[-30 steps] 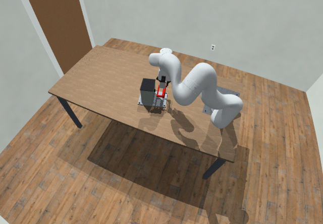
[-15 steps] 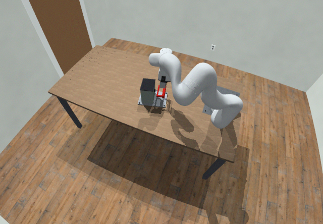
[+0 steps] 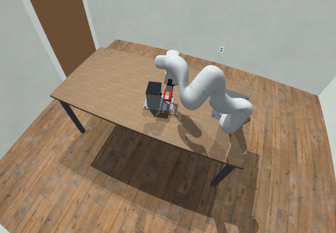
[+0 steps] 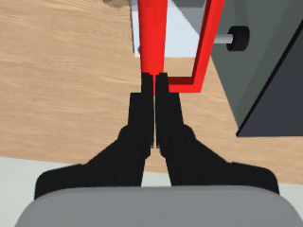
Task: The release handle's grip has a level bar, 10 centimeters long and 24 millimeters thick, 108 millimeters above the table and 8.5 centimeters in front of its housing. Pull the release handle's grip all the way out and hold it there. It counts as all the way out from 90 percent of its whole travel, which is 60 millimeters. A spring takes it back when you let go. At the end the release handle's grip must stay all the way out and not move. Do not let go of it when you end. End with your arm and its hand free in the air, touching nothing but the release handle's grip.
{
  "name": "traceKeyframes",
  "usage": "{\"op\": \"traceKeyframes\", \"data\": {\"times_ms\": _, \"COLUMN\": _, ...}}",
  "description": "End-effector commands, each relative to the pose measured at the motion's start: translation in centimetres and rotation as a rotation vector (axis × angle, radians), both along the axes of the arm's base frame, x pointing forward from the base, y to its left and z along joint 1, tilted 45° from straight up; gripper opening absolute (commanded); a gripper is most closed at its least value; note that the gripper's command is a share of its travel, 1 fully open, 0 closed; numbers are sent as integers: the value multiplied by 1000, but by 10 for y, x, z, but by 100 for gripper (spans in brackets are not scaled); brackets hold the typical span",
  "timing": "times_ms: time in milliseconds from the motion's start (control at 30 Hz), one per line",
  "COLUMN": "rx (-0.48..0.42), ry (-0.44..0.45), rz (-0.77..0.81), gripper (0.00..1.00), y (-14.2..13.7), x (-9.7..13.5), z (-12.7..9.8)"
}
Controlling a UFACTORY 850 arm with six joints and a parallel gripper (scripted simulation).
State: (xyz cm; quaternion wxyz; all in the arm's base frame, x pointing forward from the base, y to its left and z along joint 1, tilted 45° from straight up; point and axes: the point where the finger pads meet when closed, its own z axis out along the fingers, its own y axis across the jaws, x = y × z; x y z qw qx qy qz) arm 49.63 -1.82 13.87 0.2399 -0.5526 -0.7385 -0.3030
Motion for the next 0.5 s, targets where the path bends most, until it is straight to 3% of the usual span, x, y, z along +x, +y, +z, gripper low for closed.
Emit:
{"op": "traceKeyframes", "data": {"times_ms": 0, "rx": -1, "ry": -2, "rz": -1, "gripper": 0, "y": -1, "x": 1, "z": 0}}
{"op": "traceKeyframes", "data": {"times_ms": 200, "rx": -1, "ry": -2, "rz": -1, "gripper": 0, "y": -1, "x": 1, "z": 0}}
{"op": "traceKeyframes", "data": {"times_ms": 233, "rx": -1, "ry": -2, "rz": -1, "gripper": 52, "y": -1, "x": 1, "z": 0}}
{"op": "traceKeyframes", "data": {"times_ms": 467, "rx": -1, "ry": -2, "rz": -1, "gripper": 52, "y": -1, "x": 1, "z": 0}}
